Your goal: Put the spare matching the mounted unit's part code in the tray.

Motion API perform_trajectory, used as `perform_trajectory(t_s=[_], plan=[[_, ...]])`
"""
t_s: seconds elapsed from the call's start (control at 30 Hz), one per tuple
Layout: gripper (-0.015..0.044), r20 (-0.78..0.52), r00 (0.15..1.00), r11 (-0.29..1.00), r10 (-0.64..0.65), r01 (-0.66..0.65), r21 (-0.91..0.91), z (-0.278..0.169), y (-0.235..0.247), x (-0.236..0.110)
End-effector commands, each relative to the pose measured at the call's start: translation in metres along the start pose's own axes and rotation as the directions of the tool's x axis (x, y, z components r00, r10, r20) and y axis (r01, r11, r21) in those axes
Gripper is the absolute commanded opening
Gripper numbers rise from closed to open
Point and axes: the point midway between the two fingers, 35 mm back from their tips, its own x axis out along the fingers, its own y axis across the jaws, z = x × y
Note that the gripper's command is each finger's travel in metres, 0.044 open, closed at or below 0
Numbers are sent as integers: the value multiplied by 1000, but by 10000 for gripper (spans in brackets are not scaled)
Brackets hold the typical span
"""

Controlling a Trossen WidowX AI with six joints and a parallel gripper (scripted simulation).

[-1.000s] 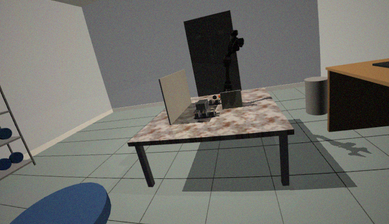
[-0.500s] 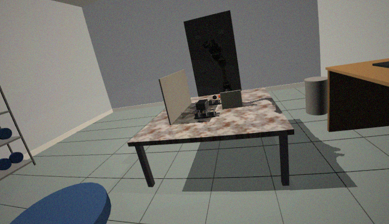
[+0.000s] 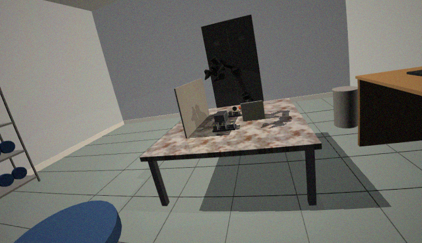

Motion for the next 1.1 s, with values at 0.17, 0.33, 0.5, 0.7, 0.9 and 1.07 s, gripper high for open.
perform_trajectory(t_s=[0.17,0.33,0.5,0.7,0.9,1.07], plan=[[440,-436,900,849,17,218,482,-133,-79,21],[440,-642,763,662,80,441,607,-213,-111,13],[440,-794,584,450,169,670,590,-290,-132,-9],[440,-861,450,316,236,803,506,-338,-142,-30],[440,-861,450,316,236,803,506,-338,-142,-30],[440,-861,450,316,236,803,506,-338,-142,-30]])
